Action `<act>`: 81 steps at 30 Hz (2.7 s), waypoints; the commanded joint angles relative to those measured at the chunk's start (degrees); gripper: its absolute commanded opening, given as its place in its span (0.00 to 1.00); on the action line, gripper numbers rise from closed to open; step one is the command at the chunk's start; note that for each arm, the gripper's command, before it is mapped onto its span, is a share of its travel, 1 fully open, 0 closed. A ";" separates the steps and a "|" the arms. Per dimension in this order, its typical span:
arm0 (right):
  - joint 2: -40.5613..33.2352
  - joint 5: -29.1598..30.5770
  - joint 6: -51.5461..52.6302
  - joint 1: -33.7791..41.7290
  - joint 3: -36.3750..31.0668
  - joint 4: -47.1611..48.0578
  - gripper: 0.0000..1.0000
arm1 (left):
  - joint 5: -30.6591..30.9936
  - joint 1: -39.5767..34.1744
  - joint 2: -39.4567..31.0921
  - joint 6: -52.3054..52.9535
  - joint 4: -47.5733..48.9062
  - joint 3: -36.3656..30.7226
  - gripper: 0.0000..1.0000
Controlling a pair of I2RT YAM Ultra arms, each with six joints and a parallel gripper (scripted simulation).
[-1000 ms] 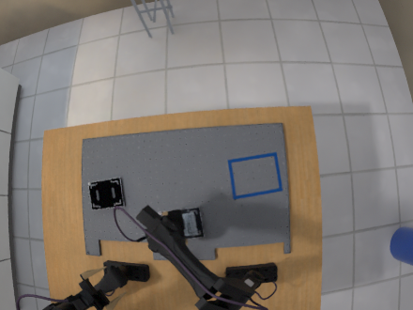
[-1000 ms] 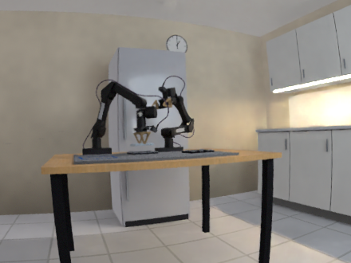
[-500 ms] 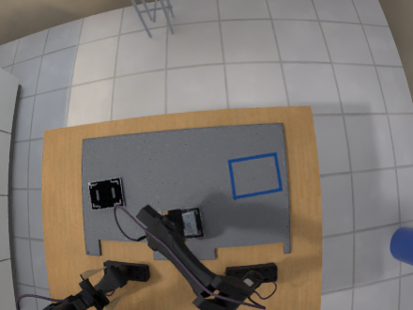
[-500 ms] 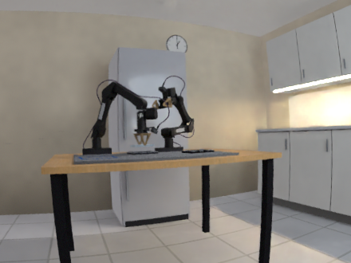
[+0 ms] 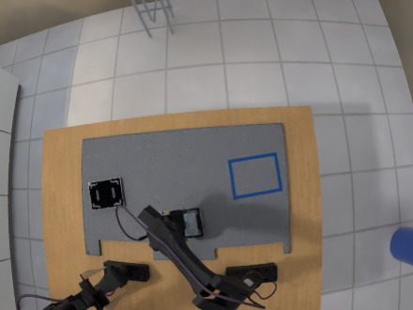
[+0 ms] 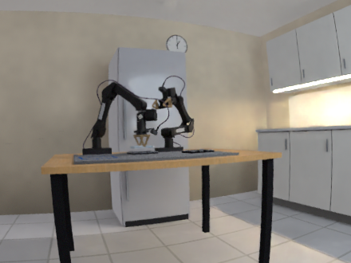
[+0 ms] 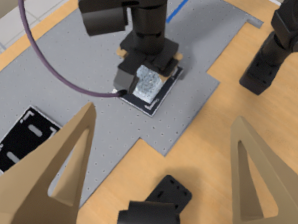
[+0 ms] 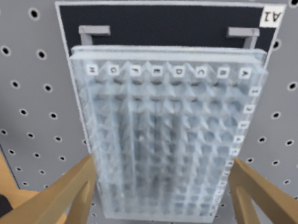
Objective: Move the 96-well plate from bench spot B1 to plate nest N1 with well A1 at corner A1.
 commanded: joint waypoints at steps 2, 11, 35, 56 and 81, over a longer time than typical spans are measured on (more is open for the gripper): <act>0.38 -0.65 0.39 -0.83 -0.57 1.01 0.78 | -0.12 -0.03 -0.16 -0.10 0.66 1.76 1.00; 0.48 -0.06 -0.68 -0.42 -0.68 2.29 0.78 | -0.12 -0.03 -0.16 -0.10 0.66 1.76 1.00; 3.31 -0.11 -0.15 -0.21 -1.51 4.78 0.78 | -0.12 -0.03 -0.16 -0.10 0.66 1.76 1.00; 3.12 0.19 -0.19 0.01 -3.67 7.91 0.78 | -0.12 -0.03 -0.16 -0.10 0.66 1.76 1.00; 0.28 0.08 0.61 0.72 -1.23 3.53 1.00 | -0.12 -0.03 -0.16 -0.10 0.66 1.76 1.00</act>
